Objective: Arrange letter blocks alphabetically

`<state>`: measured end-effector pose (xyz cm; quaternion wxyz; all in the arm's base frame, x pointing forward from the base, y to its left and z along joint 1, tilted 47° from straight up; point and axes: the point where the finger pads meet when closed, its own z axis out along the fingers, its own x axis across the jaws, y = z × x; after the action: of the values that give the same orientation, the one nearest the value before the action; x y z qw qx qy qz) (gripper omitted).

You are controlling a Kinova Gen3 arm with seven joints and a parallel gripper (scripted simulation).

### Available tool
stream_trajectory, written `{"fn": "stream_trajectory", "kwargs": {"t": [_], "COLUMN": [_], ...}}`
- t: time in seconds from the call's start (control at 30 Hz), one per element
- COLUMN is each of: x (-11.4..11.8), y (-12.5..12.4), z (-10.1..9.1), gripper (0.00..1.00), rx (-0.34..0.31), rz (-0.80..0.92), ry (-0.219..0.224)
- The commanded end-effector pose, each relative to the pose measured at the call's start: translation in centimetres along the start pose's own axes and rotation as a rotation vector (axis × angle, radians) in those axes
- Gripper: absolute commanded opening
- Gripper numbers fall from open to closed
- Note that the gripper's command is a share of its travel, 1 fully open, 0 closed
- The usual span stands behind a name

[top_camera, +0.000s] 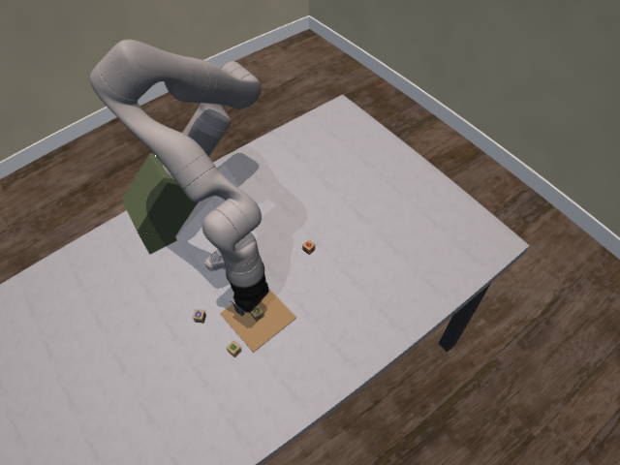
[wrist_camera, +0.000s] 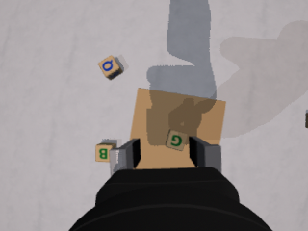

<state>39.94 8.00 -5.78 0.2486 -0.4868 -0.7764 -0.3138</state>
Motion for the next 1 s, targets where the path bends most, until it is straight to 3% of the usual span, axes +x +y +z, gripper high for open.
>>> {"fn": "stream_trajectory", "kwargs": {"t": [0.0,0.1,0.97], "x": [-0.3,-0.5,-5.6], "y": [0.0,0.0,0.9], "z": [0.2,0.2,0.7], "gripper": [1.0,1.0,1.0], "rx": [-0.004,-0.004,-0.009], "rz": [-0.052,-0.084,-0.962], "ry": [0.01,0.011,0.008]}}
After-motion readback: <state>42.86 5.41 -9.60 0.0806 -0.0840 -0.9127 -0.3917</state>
